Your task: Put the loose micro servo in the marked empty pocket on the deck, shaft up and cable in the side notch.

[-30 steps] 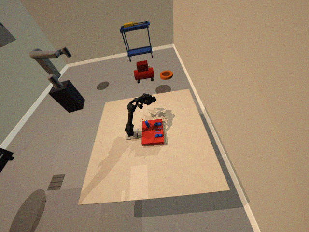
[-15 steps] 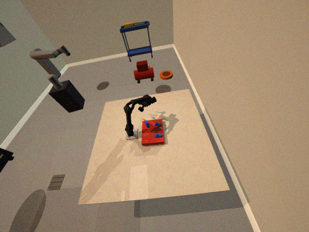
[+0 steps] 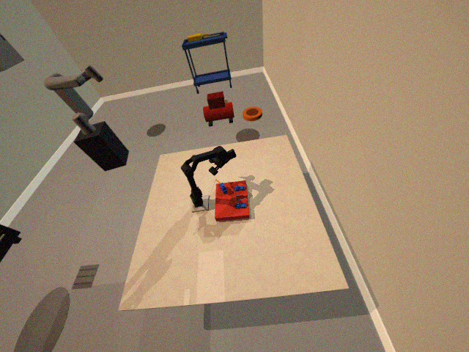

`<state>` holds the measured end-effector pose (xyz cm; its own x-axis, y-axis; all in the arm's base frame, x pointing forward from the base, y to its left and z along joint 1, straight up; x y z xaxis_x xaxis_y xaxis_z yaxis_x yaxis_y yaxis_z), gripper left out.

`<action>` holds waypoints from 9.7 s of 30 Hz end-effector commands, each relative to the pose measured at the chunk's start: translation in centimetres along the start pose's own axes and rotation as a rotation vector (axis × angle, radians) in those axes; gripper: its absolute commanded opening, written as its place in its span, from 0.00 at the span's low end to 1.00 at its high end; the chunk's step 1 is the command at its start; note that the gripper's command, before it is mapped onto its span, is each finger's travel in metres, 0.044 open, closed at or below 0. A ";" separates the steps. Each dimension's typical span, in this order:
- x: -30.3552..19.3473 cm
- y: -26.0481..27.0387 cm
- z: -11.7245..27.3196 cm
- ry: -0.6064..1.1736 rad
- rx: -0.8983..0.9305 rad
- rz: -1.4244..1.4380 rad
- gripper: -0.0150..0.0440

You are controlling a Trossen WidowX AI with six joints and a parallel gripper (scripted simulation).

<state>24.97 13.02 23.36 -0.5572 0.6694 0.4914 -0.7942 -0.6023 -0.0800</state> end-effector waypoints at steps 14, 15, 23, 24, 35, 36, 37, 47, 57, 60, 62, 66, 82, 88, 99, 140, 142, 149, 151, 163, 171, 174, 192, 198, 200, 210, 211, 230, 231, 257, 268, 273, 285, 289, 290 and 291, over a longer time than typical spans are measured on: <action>-3.2 7.2 4.0 0.465 -0.039 -0.358 1.00; -3.4 7.7 4.2 0.491 -0.043 -0.379 1.00; -3.6 8.3 4.6 0.531 -0.049 -0.411 1.00; -3.6 8.3 4.6 0.531 -0.049 -0.411 1.00; -4.9 8.6 2.4 0.531 -0.049 -0.411 1.00; -4.9 8.6 2.3 0.531 -0.049 -0.411 1.00; -5.0 8.6 2.3 0.531 -0.049 -0.411 1.00; -5.7 8.6 1.1 0.531 -0.049 -0.411 1.00; -5.9 8.7 0.6 0.531 -0.049 -0.411 0.78; -5.9 8.7 0.6 0.531 -0.049 -0.411 0.64; -5.9 8.7 0.6 0.531 -0.049 -0.411 0.56; -5.9 8.7 0.6 0.531 -0.049 -0.411 0.44; -4.1 9.2 3.1 0.530 -0.048 -0.411 0.25; -3.9 9.6 3.0 0.530 -0.048 -0.412 0.25; -3.9 9.7 3.0 0.530 -0.048 -0.412 0.25; -11.2 12.8 7.5 0.538 -0.046 -0.412 0.25; -11.5 13.2 7.7 0.539 -0.046 -0.412 0.25; -11.5 13.3 7.7 0.538 -0.069 -0.495 0.25; -11.5 13.3 7.7 0.537 -0.087 -0.560 0.25; -11.5 13.3 7.7 0.522 -0.201 -0.964 0.25; -11.5 13.3 7.7 0.502 -0.279 -1.233 0.25; -11.5 13.3 7.7 0.492 -0.308 -1.334 0.25; -11.5 13.3 7.7 0.410 -0.485 -1.936 0.25; -11.5 13.3 7.7 0.371 -0.545 -2.135 0.25; -11.5 13.3 7.7 0.357 -0.566 -2.202 0.25; -11.5 13.3 7.7 0.323 -0.611 -2.350 0.25; -11.5 13.3 7.7 0.323 -0.611 -2.350 0.25; -15.7 9.2 10.0 0.320 -0.617 -2.348 0.25; -15.9 8.9 10.2 0.320 -0.617 -2.348 0.25; -19.4 6.2 10.8 0.316 -0.624 -2.357 0.25; -19.9 6.2 10.0 0.316 -0.624 -2.357 0.25; -19.9 6.2 10.0 0.316 -0.624 -2.357 0.25; -20.3 6.3 9.4 0.316 -0.624 -2.357 0.25; -20.4 6.3 9.2 0.316 -0.624 -2.357 0.25; -20.4 6.3 9.1 0.316 -0.624 -2.357 0.25; -20.5 6.3 9.0 0.316 -0.624 -2.357 0.25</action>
<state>33.59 -8.41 20.98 0.9809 -0.1912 0.0350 0.1913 0.9815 0.0016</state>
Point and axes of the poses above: the point midway between the two fingers, 35 mm back from their tips, its own z axis back along the fingers, its own y axis across the jaws, x = y × z, the point moved 8 cm from there along z, back along the fingers, and after that the axes turned 1 degree about z, right-handed, at the moved point
